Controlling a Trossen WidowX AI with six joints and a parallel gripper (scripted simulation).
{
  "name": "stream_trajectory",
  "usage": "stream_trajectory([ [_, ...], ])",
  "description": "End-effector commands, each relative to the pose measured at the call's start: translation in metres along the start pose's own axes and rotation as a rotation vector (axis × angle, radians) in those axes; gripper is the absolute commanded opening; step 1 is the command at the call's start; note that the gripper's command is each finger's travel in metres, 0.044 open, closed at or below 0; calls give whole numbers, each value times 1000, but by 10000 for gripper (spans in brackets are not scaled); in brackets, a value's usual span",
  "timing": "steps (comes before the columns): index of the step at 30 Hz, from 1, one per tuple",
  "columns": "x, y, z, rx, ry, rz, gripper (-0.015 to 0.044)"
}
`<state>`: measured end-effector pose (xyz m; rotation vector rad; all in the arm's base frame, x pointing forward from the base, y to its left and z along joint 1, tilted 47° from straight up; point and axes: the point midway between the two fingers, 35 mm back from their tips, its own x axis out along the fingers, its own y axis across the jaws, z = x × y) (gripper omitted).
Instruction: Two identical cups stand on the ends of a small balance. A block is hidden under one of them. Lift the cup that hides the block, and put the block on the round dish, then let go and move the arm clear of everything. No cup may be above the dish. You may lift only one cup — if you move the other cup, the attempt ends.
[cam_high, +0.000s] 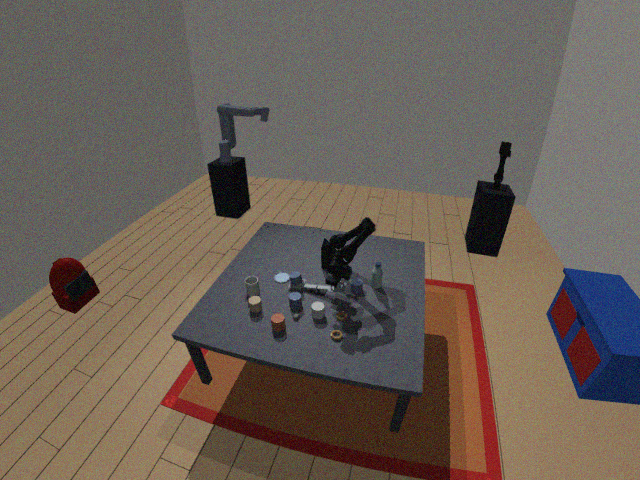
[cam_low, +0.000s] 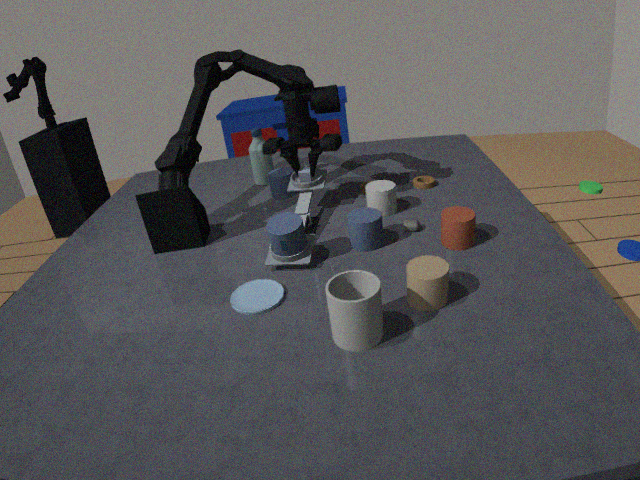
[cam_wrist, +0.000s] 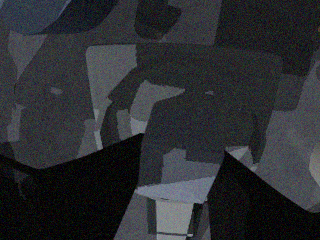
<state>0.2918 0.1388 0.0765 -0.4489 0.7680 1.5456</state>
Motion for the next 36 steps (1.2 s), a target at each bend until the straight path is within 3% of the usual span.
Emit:
stream_trajectory([
  [1,1,0,1,3,-6,0,102],
  [6,-7,-1,1,3,-4,-1,0],
  [22,-93,-1,0,4,-1,0,0],
  [26,-94,-3,-5,5,1,-1,0],
  [36,-89,-37,-81,18,31,-21,0],
])
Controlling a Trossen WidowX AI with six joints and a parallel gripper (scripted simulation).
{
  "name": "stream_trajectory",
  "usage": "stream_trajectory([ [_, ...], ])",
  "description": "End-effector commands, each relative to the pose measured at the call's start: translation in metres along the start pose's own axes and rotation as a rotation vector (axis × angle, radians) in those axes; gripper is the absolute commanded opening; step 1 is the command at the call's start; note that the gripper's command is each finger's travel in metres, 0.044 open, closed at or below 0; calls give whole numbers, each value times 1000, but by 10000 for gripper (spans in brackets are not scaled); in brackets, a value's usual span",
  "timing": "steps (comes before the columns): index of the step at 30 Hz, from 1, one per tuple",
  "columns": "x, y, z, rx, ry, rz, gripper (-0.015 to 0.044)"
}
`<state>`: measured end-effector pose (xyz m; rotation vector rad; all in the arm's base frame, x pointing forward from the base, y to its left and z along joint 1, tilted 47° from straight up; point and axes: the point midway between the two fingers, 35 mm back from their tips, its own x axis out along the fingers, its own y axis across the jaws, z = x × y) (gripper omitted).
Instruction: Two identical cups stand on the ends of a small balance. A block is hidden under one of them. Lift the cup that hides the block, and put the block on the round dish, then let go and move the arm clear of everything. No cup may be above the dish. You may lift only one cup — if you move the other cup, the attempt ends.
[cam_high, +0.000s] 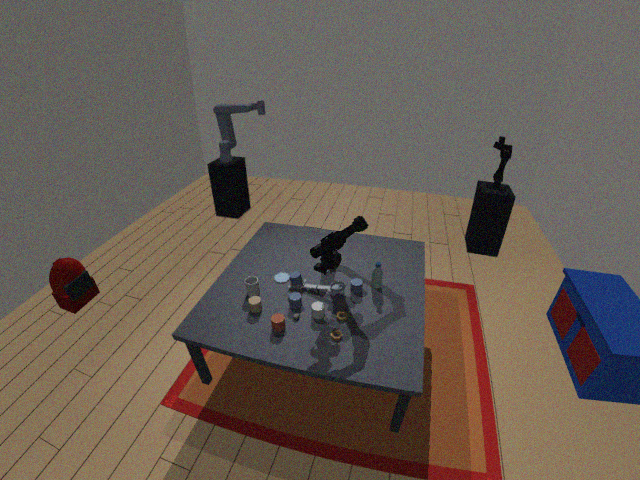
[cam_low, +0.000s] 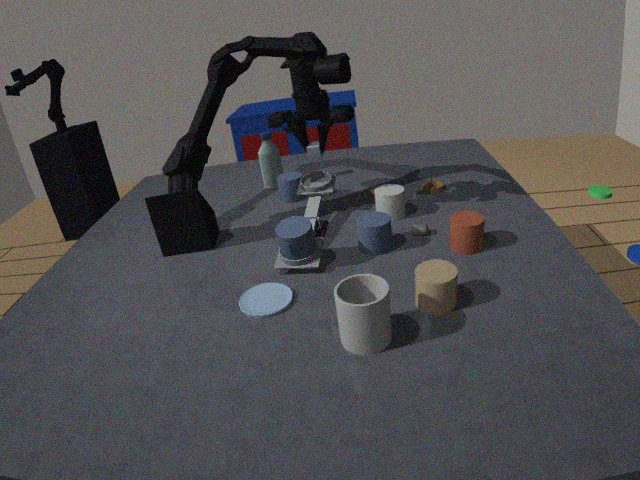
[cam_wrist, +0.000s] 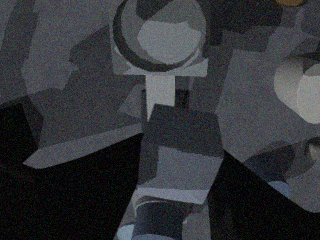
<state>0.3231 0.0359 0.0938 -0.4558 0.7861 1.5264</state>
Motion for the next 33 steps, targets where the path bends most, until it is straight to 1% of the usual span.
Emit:
stream_trajectory([
  [1,2,-12,-35,10,18,-12,0],
  [17,22,-27,-165,33,45,-20,0],
  [33,64,-3,-280,8,28,-5,0],
])
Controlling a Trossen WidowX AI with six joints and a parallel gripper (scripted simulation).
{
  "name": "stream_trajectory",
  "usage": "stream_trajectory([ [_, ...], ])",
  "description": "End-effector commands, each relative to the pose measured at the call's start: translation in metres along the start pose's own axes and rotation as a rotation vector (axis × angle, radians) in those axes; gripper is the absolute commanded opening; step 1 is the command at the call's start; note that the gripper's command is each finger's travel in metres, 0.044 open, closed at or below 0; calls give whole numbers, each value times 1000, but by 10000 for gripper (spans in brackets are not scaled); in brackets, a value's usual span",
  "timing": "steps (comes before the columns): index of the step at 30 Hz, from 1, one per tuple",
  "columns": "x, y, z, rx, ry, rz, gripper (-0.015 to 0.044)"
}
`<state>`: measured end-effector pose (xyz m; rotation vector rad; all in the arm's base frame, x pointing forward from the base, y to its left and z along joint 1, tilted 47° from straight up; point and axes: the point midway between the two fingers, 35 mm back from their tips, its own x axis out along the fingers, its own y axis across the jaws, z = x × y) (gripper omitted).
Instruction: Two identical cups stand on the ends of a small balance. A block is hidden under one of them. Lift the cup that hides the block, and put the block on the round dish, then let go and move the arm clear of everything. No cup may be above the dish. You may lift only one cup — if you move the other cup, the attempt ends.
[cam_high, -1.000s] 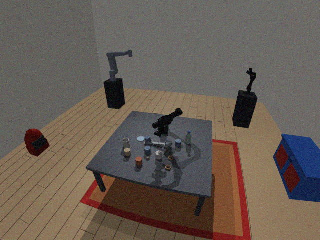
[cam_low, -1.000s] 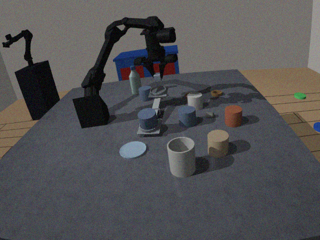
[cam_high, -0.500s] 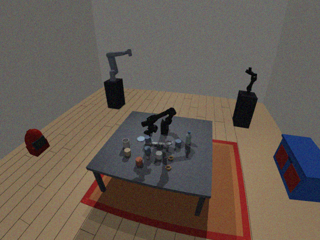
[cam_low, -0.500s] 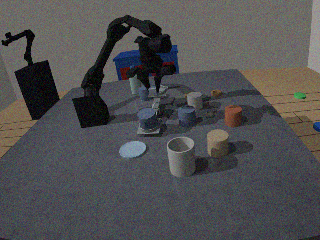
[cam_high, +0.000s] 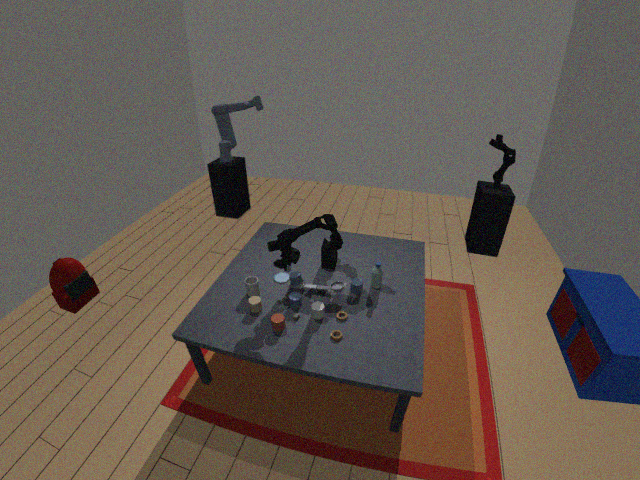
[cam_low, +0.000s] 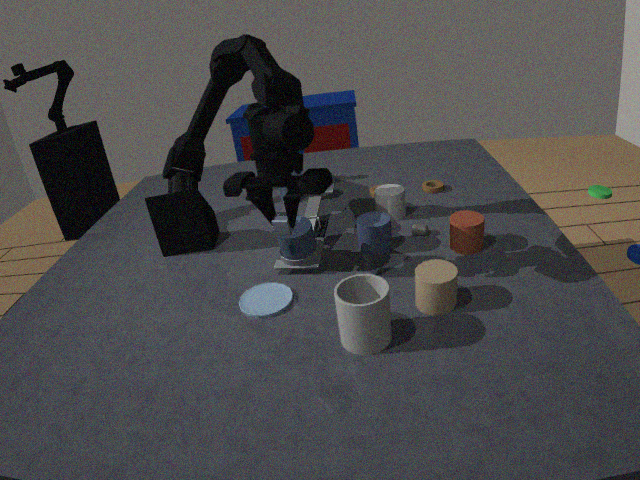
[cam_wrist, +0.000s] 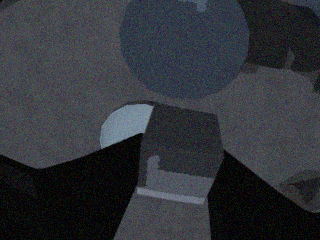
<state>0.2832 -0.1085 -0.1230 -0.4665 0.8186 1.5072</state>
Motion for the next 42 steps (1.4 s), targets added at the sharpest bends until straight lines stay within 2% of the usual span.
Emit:
stream_trajectory([
  [1,13,9,-28,-12,-2,4,0],
  [9,42,31,-71,-29,-22,12,0],
  [14,46,31,-72,-29,-22,12,0],
  [21,83,32,-71,-30,-24,12,0],
  [41,105,32,-70,-30,-25,12,0],
  [42,100,32,-71,-33,-22,16,26],
])
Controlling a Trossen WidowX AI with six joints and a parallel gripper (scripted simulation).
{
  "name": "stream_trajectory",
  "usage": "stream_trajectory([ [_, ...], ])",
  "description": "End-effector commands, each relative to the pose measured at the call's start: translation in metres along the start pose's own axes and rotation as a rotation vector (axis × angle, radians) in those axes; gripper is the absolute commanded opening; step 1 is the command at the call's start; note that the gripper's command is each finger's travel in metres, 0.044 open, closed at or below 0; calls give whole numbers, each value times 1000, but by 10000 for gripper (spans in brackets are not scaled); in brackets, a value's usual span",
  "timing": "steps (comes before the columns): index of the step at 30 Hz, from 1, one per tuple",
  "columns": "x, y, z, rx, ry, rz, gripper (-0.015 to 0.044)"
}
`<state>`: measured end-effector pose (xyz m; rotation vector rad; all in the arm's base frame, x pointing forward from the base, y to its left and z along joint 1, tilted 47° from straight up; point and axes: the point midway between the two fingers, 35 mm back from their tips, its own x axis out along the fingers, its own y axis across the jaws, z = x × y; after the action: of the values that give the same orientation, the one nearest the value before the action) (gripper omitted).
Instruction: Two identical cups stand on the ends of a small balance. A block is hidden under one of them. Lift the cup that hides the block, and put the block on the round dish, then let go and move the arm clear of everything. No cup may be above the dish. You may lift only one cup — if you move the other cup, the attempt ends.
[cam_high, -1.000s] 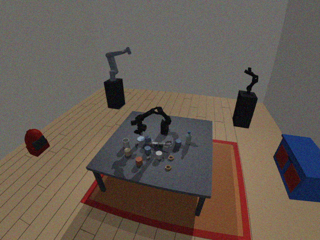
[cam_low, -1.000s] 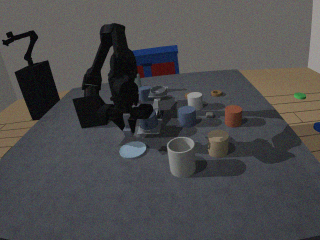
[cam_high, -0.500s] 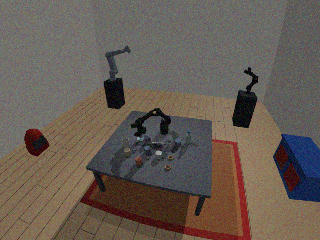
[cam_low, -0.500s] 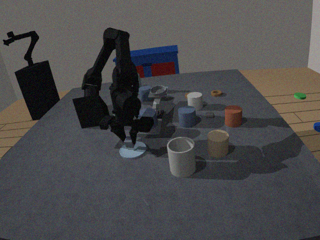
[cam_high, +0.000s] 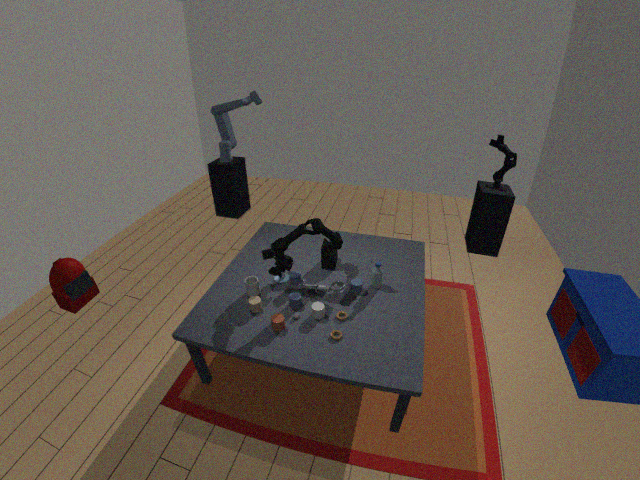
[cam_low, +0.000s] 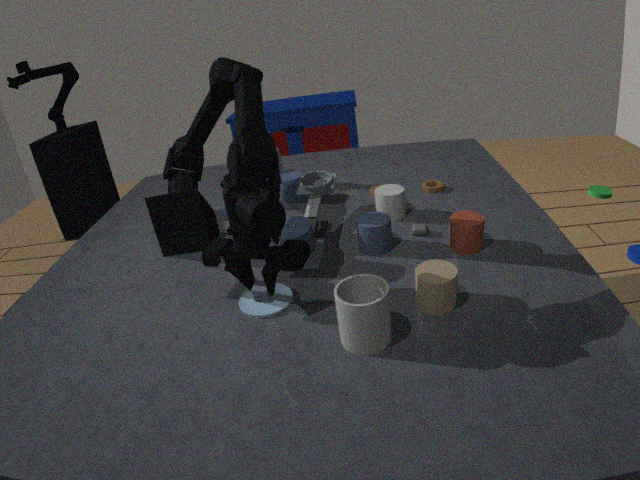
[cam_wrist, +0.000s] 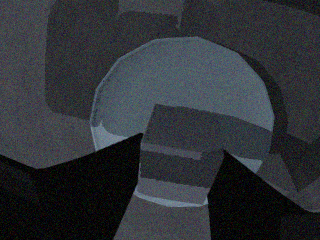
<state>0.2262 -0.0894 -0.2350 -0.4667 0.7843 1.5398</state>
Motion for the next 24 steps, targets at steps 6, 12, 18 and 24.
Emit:
stream_trajectory([
  [6,0,0,0,-1,0,0,184],
  [12,0,0,0,-1,0,0,341],
  [18,-45,-1,-1,1,0,-4,440],
  [24,-61,0,-1,2,0,-5,440],
])
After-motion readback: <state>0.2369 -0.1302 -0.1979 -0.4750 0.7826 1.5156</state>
